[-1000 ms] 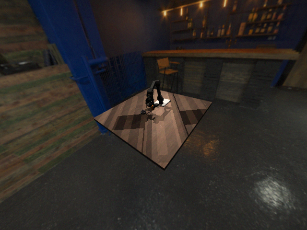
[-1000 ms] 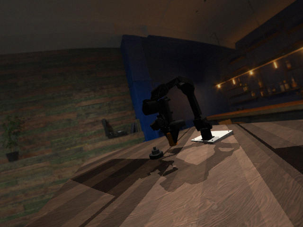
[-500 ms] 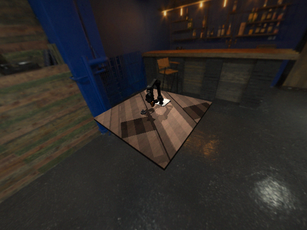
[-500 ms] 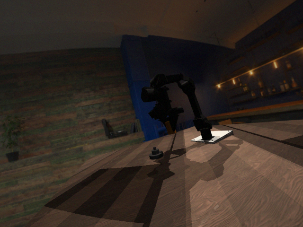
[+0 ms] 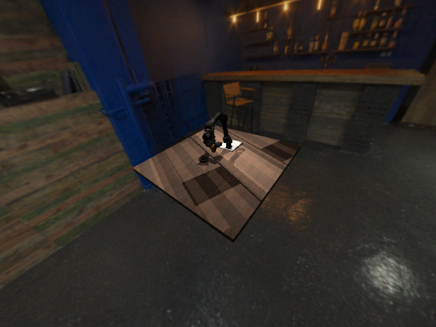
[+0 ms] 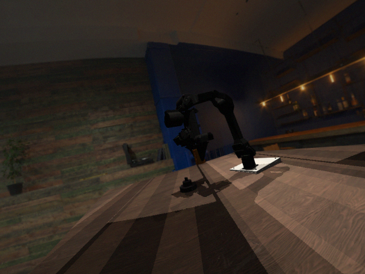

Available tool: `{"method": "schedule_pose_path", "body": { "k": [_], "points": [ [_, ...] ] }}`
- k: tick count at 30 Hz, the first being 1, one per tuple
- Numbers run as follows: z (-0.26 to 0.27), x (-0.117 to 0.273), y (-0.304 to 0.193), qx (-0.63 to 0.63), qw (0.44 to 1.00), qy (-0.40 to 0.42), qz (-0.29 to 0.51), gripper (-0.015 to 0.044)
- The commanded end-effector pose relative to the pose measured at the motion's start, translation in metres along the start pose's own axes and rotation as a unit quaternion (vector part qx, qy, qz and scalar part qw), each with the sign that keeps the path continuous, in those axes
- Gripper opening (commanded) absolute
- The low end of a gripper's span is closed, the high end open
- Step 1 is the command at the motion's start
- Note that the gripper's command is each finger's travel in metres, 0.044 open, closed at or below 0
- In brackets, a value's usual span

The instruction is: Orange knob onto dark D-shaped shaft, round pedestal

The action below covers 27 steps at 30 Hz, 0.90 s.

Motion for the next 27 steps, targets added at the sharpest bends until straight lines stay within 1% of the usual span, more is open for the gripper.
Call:
{"method": "schedule_pose_path", "body": {
  "k": [1,27],
  "points": [
    [-0.011,-0.003,0.007,0.001,1.0,0.0,-0.003,0.0],
    [-0.086,-0.027,0.022,0.001,1.0,-0.003,-0.004,0.0]
  ]
}}
Point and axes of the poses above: the point midway between the two fingers, 35 mm back from their tips, its own x axis back along the fingers, its own z axis across the jaws, y = z × x, the point moved 6 cm from there along x, back along the fingers, and after that the axes turned 5 degrees about x, right-handed, at the moved point
